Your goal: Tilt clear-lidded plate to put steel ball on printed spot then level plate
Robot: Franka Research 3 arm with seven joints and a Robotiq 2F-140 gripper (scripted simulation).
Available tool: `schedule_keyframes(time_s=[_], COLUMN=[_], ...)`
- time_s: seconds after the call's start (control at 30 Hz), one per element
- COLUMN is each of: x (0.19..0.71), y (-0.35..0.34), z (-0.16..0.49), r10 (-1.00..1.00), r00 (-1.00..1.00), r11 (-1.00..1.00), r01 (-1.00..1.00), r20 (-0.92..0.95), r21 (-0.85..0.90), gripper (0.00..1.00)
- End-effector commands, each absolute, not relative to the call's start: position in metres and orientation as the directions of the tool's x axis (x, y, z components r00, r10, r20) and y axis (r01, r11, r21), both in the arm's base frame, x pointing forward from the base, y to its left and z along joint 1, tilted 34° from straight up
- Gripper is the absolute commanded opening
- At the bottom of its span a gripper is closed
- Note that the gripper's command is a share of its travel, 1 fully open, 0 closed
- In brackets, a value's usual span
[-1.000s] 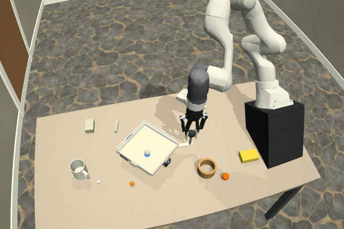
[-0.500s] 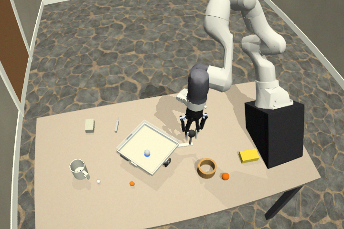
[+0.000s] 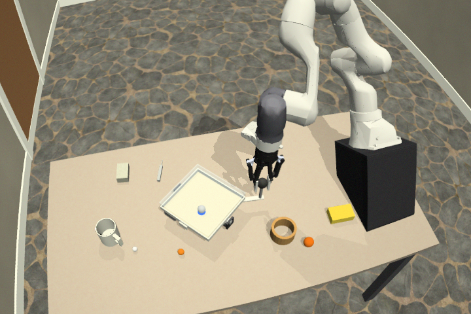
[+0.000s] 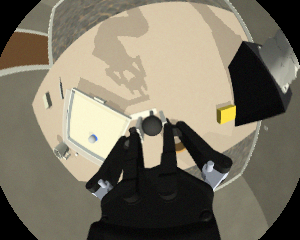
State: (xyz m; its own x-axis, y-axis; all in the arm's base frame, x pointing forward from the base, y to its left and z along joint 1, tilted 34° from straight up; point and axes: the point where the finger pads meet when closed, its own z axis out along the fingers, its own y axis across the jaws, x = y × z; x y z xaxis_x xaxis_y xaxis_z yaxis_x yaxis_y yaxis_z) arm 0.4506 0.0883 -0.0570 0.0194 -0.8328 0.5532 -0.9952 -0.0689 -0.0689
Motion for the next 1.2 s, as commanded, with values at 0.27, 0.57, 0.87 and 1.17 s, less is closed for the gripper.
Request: schedule_keyframes(time_s=[0.27,0.57,0.87,1.17], x=[0.4510,0.4510,0.4510,0.4510], y=[0.0886,0.0886,0.0886,0.0886], z=[-0.0553,-0.0553,-0.0553,-0.0553], r10=[-0.833,-0.833,-0.833,-0.833], r00=[0.020,0.020,0.020,0.020], r11=[-0.071,-0.071,-0.071,-0.071], r01=[-0.995,-0.995,-0.995,-0.995], r20=[0.554,0.554,0.554,0.554], r21=[-0.071,-0.071,-0.071,-0.071], gripper=[0.00,0.00,0.00,0.36])
